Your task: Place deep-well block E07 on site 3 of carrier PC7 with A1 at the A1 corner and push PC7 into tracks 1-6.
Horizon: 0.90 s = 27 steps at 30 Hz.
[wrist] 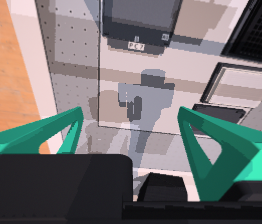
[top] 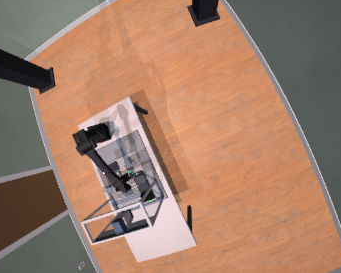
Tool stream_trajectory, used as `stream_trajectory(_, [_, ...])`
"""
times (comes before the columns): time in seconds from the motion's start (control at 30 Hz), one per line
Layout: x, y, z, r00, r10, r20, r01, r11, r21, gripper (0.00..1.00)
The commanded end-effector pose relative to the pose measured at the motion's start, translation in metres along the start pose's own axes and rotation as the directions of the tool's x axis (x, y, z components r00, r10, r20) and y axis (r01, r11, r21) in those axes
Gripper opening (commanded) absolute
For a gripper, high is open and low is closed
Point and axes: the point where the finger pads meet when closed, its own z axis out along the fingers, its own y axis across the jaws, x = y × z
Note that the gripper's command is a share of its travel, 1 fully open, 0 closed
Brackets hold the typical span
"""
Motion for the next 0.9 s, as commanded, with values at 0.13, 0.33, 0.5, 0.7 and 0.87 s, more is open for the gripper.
stream_trajectory(0.13, [-0.003, -0.006, -0.02, 0.997, 0.004, 0.079, -0.004, 1.0, 0.001, 1.0])
stream_trajectory(0.33, [-0.003, -0.006, -0.036, 0.983, 0.003, 0.185, -0.003, 1.0, 0.0, 1.0])
stream_trajectory(0.5, [-0.003, -0.006, -0.056, 0.949, 0.002, 0.315, -0.003, 1.0, 0.003, 1.0])
stream_trajectory(0.7, [-0.003, -0.006, -0.08, 0.887, 0.001, 0.462, -0.002, 1.0, 0.003, 1.0])
stream_trajectory(0.87, [-0.003, -0.005, -0.094, 0.833, -0.001, 0.554, 0.0, 1.0, 0.001, 1.0])
